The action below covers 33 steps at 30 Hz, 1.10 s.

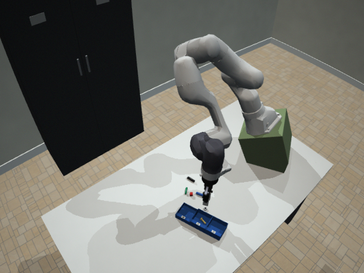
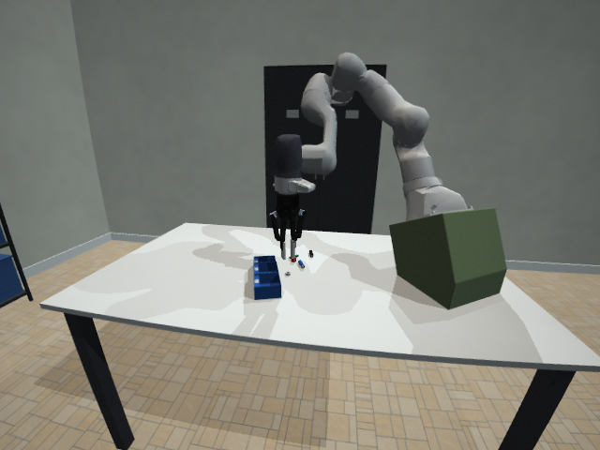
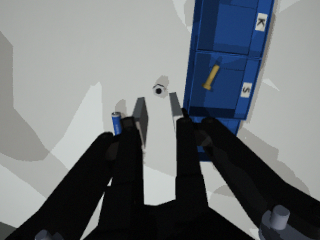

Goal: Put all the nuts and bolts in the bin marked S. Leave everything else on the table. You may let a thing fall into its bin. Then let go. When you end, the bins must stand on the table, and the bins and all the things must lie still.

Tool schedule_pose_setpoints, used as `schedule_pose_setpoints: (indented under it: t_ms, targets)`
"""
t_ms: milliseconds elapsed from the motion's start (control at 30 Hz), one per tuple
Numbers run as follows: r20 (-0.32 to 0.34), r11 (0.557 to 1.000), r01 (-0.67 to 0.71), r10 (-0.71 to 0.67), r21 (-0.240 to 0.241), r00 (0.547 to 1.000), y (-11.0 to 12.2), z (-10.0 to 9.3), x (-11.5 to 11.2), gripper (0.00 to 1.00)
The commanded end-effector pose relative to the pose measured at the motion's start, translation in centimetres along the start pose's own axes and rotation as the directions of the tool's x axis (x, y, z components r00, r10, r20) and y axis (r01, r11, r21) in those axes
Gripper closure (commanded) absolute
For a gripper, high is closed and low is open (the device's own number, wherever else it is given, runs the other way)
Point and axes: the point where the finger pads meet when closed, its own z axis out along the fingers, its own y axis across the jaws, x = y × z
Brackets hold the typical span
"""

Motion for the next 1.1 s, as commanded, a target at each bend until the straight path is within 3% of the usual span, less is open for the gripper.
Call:
schedule_pose_setpoints:
  t_ms: [0,533,1067]
  targets:
    - [-0.001,1.0,0.007,-0.007,-0.004,1.0,0.2,-0.1,0.1,0.81]
    - [-0.001,1.0,0.007,-0.007,-0.004,1.0,0.3,5.5,0.1,0.81]
    - [-0.001,1.0,0.007,-0.007,-0.004,1.0,0.3,6.6,0.1,0.81]
